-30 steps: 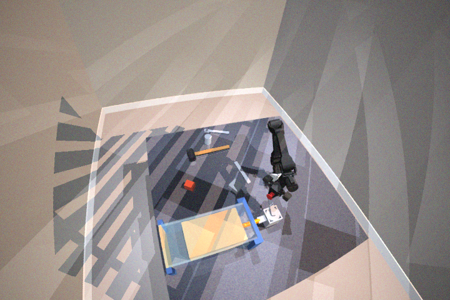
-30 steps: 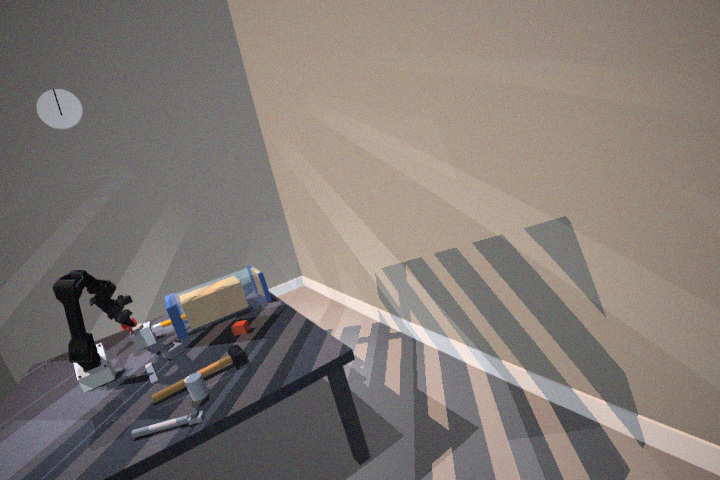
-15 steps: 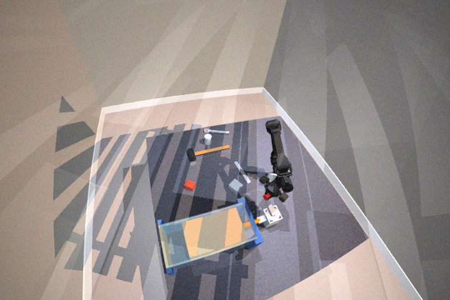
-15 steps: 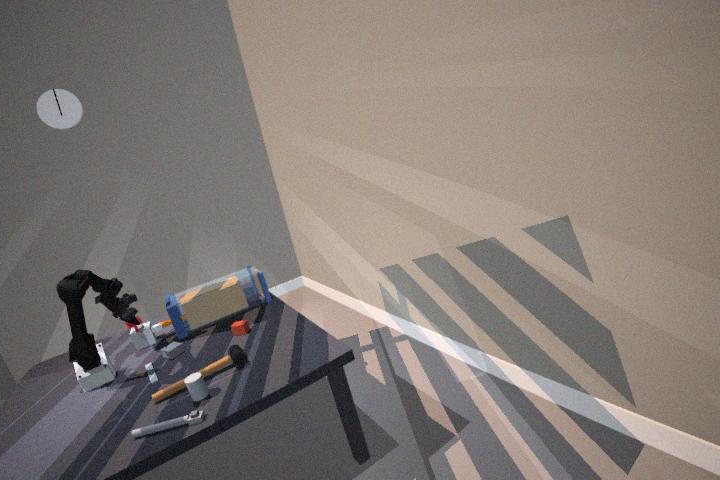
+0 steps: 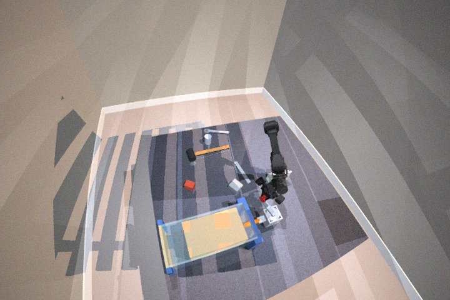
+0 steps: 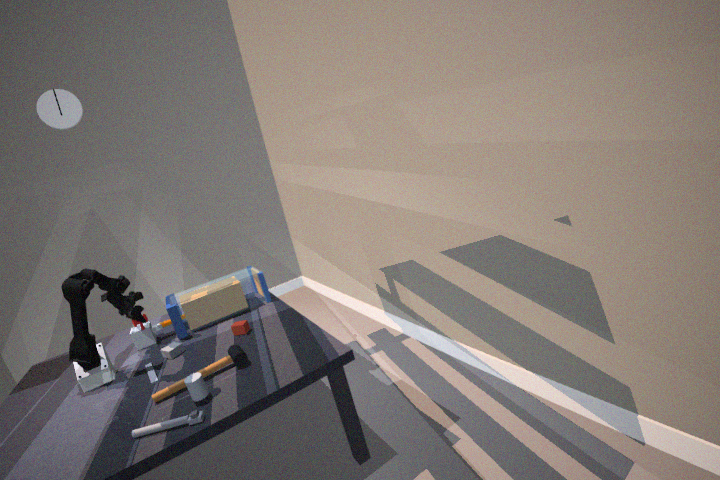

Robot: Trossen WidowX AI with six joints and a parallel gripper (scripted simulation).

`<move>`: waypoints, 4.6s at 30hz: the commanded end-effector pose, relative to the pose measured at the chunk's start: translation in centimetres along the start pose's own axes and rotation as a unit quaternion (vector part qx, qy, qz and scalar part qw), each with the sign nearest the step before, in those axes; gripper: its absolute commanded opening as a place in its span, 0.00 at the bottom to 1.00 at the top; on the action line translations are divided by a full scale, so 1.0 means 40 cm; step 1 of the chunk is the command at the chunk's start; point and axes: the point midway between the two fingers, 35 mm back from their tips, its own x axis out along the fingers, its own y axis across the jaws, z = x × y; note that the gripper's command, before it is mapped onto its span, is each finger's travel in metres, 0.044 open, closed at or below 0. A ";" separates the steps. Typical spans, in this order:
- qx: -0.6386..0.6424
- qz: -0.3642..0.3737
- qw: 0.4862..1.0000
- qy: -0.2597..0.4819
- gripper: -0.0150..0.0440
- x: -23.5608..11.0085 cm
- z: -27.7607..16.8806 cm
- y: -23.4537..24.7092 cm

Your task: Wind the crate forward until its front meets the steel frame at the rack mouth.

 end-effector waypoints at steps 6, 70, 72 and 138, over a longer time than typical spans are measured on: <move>0.007 -0.002 1.000 -0.003 0.25 0.023 0.044 0.000; 0.010 -0.001 1.000 -0.005 0.25 0.105 0.233 0.137; 0.010 -0.001 1.000 -0.005 0.25 0.106 0.236 0.145; 0.011 0.003 1.000 -0.006 0.25 0.086 0.212 0.400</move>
